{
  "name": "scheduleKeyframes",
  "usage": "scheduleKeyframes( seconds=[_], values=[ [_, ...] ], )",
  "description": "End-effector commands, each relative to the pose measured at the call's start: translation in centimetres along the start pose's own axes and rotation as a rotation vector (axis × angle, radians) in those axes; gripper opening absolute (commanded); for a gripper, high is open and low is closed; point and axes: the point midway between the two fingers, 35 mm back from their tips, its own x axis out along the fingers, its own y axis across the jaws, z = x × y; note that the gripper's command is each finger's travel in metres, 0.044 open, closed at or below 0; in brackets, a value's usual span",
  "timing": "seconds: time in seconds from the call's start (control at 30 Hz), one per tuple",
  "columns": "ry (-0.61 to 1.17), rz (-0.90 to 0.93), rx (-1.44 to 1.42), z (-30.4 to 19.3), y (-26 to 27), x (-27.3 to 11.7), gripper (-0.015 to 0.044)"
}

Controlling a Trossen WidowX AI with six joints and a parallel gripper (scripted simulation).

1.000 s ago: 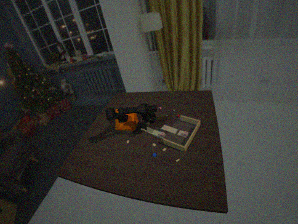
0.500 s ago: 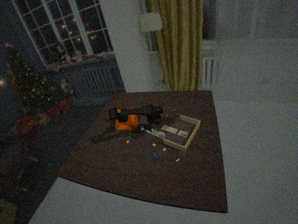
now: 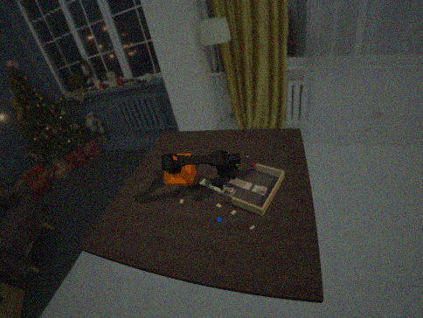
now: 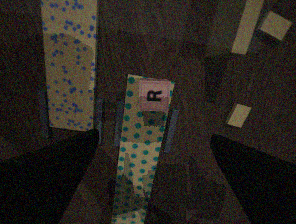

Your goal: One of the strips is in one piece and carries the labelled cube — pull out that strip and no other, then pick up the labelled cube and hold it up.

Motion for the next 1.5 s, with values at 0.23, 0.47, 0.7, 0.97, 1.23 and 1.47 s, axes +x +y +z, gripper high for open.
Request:
scheduleKeyframes(
  seconds=[0.23, 0.47, 0.7, 0.97, 1.23, 1.47],
  values=[
    [0.009, -0.008, -0.011, 2.6, 0.0, 0.8, 0.0361],
    [0.009, -0.008, -0.011, 2.6, 0.0, 1.9, 0.025],
    [0.009, -0.008, -0.011, 2.6, 0.0, 3.1, 0.025],
    [0.009, -0.008, -0.011, 2.6, 0.0, 4.4, 0.025],
    [0.008, -0.01, -0.011, 2.5, 0.0, 5.7, 0.025],
    [0.008, -0.01, -0.011, 2.5, 0.0, 6.1, 0.025]
  ],
)
